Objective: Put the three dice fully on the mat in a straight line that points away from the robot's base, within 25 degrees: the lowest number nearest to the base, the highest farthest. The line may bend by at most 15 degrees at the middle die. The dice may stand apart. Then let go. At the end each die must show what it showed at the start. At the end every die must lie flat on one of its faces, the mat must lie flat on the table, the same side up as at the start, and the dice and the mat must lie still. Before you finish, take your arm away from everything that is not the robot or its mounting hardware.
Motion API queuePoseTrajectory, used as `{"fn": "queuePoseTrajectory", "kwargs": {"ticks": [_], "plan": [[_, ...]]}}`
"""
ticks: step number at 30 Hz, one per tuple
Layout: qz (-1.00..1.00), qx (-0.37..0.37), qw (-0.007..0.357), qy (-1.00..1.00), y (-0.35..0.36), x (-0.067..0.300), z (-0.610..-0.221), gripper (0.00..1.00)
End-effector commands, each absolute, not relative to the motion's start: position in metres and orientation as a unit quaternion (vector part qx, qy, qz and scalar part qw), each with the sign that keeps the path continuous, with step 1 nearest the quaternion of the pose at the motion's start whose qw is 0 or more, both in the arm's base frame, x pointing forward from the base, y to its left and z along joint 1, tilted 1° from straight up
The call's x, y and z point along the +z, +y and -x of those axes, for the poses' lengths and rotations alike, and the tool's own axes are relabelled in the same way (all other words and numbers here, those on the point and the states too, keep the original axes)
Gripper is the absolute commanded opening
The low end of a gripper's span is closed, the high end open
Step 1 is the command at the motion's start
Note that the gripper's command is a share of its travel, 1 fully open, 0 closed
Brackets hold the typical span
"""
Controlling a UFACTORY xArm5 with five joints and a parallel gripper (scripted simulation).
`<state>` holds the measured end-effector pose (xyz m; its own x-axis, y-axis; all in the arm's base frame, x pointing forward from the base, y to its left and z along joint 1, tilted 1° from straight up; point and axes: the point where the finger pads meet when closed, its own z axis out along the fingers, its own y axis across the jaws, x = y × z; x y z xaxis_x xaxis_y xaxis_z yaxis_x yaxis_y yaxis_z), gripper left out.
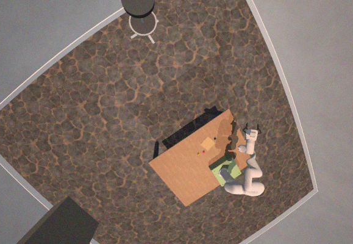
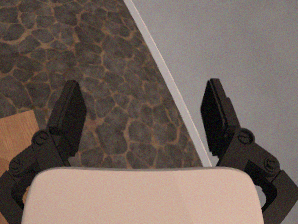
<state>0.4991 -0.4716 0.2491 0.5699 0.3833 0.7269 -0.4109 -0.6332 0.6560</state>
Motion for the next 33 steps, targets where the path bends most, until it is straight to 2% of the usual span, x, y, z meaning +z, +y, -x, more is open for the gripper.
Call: {"fn": "queuePoseTrajectory", "kwargs": {"ticks": [1,20,31,33], "plan": [[-0.774,0.465,0.429,-0.009,-0.472,0.251,-0.499,1.00],[-0.777,0.461,0.428,-0.005,-0.470,0.250,-0.501,1.00],[-0.847,0.356,0.373,0.130,-0.409,0.195,-0.530,1.00],[-0.848,0.355,0.372,0.131,-0.408,0.195,-0.530,1.00]]}}
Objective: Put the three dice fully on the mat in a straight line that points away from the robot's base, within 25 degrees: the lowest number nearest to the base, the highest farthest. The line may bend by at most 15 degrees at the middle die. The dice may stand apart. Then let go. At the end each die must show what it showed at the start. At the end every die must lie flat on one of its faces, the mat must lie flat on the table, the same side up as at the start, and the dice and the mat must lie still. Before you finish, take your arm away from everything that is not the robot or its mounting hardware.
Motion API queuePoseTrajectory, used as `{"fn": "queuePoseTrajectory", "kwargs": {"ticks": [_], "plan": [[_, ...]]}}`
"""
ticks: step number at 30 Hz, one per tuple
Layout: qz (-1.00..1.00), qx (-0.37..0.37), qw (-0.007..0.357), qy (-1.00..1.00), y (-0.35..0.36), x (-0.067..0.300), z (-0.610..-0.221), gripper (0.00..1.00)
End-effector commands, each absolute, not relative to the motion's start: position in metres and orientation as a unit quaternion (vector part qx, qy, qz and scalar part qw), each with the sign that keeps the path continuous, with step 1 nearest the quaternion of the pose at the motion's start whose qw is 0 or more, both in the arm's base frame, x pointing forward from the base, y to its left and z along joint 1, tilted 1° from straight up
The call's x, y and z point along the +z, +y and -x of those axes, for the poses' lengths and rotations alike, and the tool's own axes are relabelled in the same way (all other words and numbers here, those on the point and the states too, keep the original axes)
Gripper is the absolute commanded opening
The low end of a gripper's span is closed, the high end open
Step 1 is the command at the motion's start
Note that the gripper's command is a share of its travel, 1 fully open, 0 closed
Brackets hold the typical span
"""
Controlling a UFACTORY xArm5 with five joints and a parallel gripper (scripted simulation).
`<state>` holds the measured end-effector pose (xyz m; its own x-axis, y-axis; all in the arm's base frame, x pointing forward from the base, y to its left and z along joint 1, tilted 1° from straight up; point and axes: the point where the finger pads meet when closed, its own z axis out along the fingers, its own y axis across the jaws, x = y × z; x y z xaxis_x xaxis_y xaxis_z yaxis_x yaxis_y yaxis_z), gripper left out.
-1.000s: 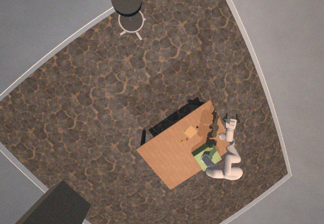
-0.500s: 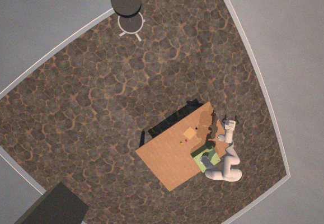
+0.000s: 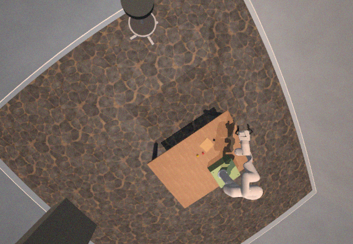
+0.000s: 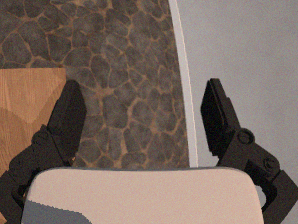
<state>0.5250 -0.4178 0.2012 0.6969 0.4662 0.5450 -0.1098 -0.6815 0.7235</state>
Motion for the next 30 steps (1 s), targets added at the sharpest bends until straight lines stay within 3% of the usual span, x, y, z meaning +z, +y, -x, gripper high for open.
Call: {"fn": "queuePoseTrajectory", "kwargs": {"ticks": [1,16,18,30], "plan": [[-0.848,0.355,0.372,0.131,-0.408,0.195,-0.530,1.00],[-0.875,0.211,0.264,0.346,-0.302,0.123,-0.529,1.00],[-0.875,0.211,0.264,0.346,-0.302,0.123,-0.529,1.00],[-0.836,0.108,0.155,0.515,-0.215,0.080,-0.491,1.00]]}}
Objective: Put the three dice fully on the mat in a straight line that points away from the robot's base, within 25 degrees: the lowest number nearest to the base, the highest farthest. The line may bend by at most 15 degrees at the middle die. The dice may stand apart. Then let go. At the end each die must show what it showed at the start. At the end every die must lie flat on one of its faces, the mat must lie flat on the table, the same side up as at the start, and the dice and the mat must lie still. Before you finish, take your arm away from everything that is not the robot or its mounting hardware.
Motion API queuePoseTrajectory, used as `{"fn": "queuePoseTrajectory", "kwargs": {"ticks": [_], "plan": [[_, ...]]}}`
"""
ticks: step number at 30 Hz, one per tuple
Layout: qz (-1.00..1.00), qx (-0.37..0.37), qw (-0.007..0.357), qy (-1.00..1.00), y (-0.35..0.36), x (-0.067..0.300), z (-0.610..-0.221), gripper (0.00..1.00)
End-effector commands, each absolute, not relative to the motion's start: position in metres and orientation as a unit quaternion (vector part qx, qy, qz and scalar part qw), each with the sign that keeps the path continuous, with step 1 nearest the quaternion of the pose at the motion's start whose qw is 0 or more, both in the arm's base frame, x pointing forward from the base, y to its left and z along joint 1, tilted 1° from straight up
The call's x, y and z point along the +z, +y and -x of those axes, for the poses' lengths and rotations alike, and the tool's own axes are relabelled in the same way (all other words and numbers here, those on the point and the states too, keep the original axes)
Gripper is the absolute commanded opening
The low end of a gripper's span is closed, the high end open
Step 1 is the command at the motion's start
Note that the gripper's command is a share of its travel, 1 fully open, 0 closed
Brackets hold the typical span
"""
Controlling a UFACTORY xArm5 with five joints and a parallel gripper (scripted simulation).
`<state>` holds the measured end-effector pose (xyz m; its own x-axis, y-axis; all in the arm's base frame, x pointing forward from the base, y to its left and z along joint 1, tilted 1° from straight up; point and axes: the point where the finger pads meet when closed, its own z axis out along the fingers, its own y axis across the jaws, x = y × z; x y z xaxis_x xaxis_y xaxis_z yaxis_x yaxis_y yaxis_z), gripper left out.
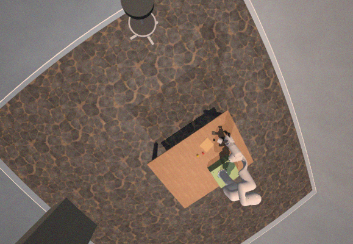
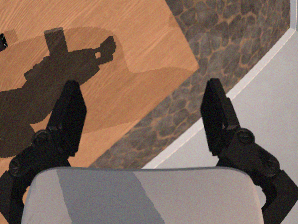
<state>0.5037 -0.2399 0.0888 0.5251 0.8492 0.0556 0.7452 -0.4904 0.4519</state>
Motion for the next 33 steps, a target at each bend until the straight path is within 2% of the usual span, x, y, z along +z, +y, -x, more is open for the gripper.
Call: {"fn": "queuePoseTrajectory", "kwargs": {"ticks": [1,3,5,7,11,15,19,33], "plan": [[-0.831,0.100,0.146,0.528,-0.208,0.078,-0.487,1.00],[-0.820,0.086,0.128,0.552,-0.195,0.073,-0.479,1.00],[-0.820,0.086,0.128,0.552,-0.195,0.073,-0.479,1.00],[-0.797,0.061,0.094,0.594,-0.173,0.065,-0.462,1.00],[-0.778,0.044,0.070,0.622,-0.157,0.060,-0.449,1.00],[-0.740,0.014,0.024,0.672,-0.130,0.054,-0.422,1.00],[-0.717,-0.001,-0.002,0.697,-0.116,0.051,-0.407,1.00],[-0.714,-0.003,-0.006,0.700,-0.114,0.051,-0.405,1.00]]}}
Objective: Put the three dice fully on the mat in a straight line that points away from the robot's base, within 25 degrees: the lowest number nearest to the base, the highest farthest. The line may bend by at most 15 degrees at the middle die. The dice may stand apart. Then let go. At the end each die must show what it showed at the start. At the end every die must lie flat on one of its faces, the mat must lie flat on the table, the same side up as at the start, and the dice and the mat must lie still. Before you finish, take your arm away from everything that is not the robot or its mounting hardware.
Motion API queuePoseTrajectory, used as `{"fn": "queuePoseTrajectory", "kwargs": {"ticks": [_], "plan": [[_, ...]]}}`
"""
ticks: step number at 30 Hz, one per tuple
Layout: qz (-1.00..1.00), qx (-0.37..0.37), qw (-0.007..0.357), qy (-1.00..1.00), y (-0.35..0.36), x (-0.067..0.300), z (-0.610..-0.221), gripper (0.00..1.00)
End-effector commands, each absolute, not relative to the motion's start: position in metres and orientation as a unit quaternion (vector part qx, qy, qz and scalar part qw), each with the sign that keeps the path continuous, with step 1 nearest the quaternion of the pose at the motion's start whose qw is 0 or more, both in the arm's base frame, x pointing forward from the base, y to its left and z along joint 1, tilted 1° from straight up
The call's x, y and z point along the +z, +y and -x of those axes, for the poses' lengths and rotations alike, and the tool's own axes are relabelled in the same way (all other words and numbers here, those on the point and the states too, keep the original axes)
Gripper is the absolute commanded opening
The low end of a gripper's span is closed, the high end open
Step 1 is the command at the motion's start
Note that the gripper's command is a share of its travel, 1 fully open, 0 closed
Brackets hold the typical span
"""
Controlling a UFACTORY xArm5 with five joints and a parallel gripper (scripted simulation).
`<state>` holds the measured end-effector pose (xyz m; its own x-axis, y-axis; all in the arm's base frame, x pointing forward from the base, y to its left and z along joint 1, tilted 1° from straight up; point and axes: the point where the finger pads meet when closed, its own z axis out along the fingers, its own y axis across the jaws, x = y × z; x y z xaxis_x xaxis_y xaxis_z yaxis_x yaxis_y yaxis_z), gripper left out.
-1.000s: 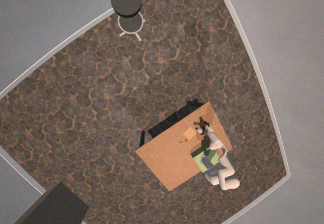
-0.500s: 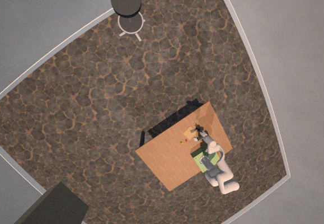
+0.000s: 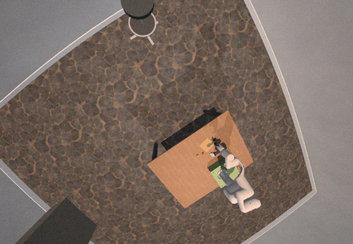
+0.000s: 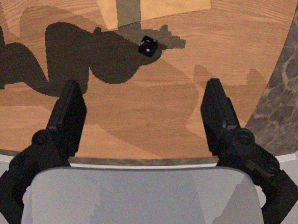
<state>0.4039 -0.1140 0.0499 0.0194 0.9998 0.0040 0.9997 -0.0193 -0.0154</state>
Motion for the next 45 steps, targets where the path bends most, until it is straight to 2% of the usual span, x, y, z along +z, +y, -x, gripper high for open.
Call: {"fn": "queuePoseTrajectory", "kwargs": {"ticks": [1,9,21,28,45], "plan": [[0.714,0.003,0.006,-0.700,-0.114,0.051,-0.405,1.00],[0.714,0.003,0.006,-0.700,-0.115,0.040,-0.405,1.00],[0.714,0.003,0.006,-0.700,-0.116,-0.047,-0.403,1.00],[0.714,0.003,0.006,-0.700,-0.117,-0.058,-0.403,1.00],[0.714,0.003,0.006,-0.700,-0.117,-0.058,-0.403,1.00]]}}
